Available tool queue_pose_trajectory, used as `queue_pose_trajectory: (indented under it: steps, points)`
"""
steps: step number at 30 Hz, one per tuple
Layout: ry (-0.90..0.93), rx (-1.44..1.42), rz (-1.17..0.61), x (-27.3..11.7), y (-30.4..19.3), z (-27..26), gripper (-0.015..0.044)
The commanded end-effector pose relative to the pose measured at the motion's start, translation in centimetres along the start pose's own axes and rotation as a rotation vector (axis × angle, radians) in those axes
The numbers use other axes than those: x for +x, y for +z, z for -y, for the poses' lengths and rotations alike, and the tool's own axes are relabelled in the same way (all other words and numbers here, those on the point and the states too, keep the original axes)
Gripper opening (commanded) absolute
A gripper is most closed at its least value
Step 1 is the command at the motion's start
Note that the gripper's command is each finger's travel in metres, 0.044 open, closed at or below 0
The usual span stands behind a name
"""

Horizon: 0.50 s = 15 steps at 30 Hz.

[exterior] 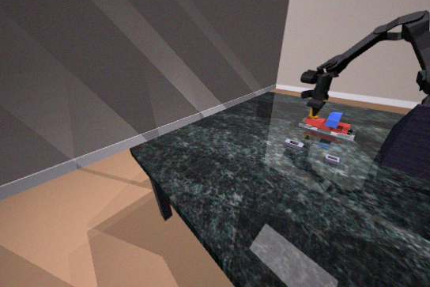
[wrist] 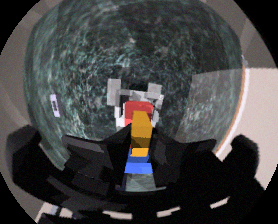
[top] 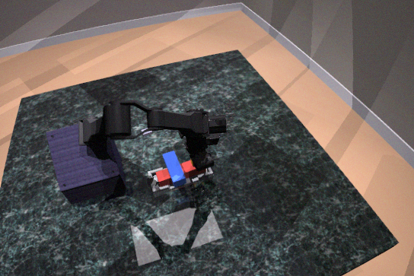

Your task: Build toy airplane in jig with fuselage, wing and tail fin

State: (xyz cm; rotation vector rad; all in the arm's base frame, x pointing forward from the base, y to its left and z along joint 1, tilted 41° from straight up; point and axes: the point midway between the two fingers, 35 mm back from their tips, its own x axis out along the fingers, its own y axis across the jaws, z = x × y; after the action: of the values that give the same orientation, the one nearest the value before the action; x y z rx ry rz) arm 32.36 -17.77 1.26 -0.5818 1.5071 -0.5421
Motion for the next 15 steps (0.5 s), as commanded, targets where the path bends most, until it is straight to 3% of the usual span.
queue_pose_trajectory:
  steps: [1,15]
  points:
    - [0.001,-0.004,-0.001,0.0,0.0,0.0,0.0065]
    - [0.001,-0.001,0.0,-1.4,0.1,0.0,0.0065]
